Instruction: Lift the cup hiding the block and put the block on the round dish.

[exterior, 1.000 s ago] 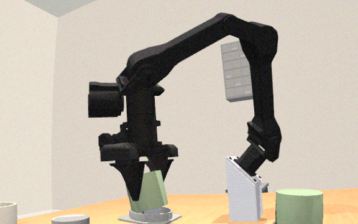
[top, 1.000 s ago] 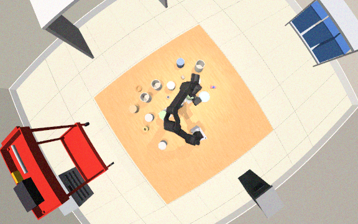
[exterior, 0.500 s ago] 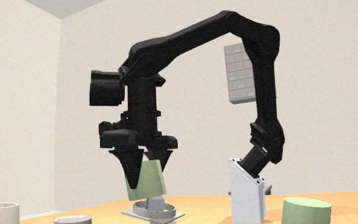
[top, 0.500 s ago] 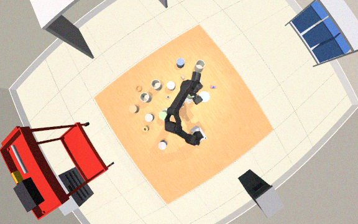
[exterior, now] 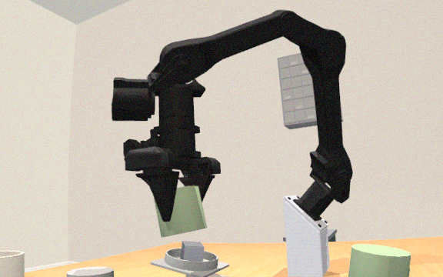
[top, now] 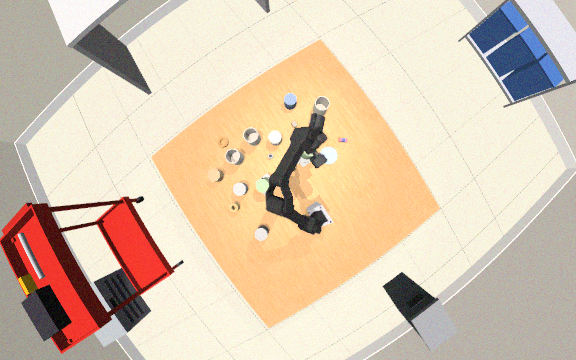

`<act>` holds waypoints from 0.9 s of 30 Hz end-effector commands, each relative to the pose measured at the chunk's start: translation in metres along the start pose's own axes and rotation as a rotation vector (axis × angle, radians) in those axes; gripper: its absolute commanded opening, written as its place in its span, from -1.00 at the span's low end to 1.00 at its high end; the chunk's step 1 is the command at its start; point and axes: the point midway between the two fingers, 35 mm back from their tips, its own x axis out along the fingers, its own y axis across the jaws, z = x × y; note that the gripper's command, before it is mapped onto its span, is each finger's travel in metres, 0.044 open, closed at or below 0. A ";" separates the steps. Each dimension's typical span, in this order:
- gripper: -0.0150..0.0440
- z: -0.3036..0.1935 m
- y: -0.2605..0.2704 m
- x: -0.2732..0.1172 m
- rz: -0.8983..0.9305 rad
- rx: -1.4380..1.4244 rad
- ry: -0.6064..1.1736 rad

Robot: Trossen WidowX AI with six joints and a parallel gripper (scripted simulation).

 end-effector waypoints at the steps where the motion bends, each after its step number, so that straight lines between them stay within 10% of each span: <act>1: -0.49 0.001 0.001 -0.008 0.003 -0.006 -0.007; 27: -0.49 -0.003 -0.004 -0.032 -0.001 0.000 0.002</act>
